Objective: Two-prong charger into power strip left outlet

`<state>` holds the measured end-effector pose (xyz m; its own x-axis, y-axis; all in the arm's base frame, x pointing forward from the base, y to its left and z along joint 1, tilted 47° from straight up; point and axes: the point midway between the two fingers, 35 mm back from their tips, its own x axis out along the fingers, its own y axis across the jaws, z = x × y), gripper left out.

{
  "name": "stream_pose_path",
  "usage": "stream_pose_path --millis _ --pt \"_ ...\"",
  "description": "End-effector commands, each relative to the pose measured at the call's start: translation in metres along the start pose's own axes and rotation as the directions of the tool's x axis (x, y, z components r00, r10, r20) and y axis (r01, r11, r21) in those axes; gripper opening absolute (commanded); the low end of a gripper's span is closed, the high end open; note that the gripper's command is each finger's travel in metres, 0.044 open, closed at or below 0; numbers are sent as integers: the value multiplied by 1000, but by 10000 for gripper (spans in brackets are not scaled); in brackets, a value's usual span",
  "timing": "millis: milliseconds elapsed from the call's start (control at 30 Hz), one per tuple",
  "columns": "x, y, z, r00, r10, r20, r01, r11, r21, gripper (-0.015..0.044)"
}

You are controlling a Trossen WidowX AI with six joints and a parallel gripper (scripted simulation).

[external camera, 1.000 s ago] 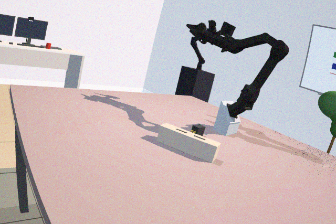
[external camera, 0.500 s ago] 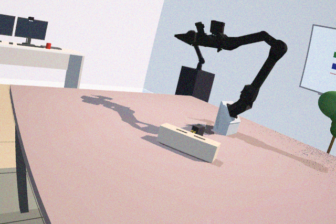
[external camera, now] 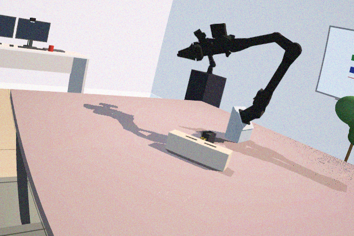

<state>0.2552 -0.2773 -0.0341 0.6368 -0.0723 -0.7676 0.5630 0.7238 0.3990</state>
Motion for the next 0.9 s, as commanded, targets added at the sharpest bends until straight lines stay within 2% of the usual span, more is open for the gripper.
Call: stream_pose_path --millis 0,433,867 --pt "7 23 -15 995 45 -84 -50 997 -54 440" --pt "14 82 -67 931 135 -340 -207 961 -182 440" --pt "1 131 -124 791 176 -586 -389 884 -260 440"
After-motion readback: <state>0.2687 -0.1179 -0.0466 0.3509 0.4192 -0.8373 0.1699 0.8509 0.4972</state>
